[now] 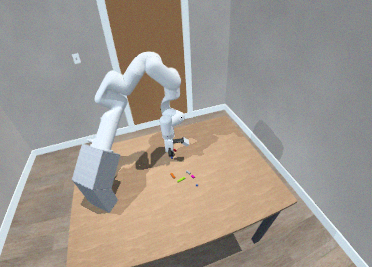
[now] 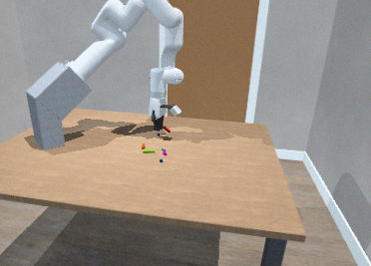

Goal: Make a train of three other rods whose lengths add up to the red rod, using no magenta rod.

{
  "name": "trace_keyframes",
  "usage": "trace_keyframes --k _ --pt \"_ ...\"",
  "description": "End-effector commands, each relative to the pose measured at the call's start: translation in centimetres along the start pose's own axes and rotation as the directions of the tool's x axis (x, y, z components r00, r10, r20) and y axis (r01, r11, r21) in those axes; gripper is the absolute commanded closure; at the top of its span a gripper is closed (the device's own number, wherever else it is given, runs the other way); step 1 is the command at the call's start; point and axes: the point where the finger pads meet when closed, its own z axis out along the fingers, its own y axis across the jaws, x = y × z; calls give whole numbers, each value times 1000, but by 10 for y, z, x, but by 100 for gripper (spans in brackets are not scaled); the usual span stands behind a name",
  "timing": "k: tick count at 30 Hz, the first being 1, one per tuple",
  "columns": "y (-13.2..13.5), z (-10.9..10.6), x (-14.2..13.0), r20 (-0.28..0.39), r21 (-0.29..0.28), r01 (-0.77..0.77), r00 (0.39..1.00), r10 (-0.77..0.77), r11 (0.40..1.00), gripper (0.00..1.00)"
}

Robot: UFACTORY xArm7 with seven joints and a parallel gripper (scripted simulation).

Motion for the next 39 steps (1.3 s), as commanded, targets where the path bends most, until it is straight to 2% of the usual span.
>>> trace_keyframes --k 1,11,39 --pt "0 5 1 -1 -1 0 1000 0 1000 76" --pt "0 14 1 -1 -1 0 1000 0 1000 76" --pt "0 16 1 -1 -1 0 1000 0 1000 76"
